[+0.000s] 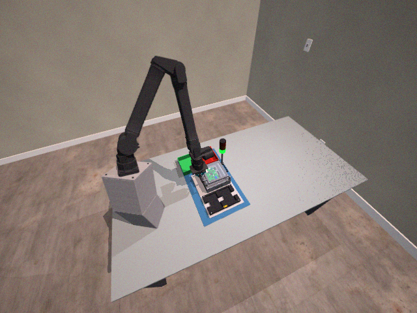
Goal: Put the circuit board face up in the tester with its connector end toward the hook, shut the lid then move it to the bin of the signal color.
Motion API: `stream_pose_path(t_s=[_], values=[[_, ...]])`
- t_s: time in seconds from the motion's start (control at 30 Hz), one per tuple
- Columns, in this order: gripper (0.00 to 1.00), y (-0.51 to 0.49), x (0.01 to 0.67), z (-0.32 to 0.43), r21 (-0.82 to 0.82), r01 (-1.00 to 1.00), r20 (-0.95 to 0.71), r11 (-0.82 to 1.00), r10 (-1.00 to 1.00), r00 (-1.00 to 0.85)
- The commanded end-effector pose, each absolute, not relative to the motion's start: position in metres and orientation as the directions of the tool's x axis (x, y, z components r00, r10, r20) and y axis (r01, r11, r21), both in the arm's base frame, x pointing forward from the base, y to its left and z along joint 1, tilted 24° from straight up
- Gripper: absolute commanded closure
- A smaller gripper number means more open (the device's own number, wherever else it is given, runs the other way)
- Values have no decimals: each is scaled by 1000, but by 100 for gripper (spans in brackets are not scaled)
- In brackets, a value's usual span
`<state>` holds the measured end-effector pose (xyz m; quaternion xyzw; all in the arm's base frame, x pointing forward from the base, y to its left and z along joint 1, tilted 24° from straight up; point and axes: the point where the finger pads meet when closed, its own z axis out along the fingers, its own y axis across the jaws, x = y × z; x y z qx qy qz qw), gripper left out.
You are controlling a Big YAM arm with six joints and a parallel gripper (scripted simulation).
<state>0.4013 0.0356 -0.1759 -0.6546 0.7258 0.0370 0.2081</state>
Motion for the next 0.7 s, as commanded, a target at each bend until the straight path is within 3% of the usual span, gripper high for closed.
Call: stream_pose_path(t_s=[0.0, 0.67], values=[[74, 36, 403, -179, -224, -964, -351, 145, -935, -59], [74, 36, 404, -179, -223, -964, -351, 145, -935, -59]])
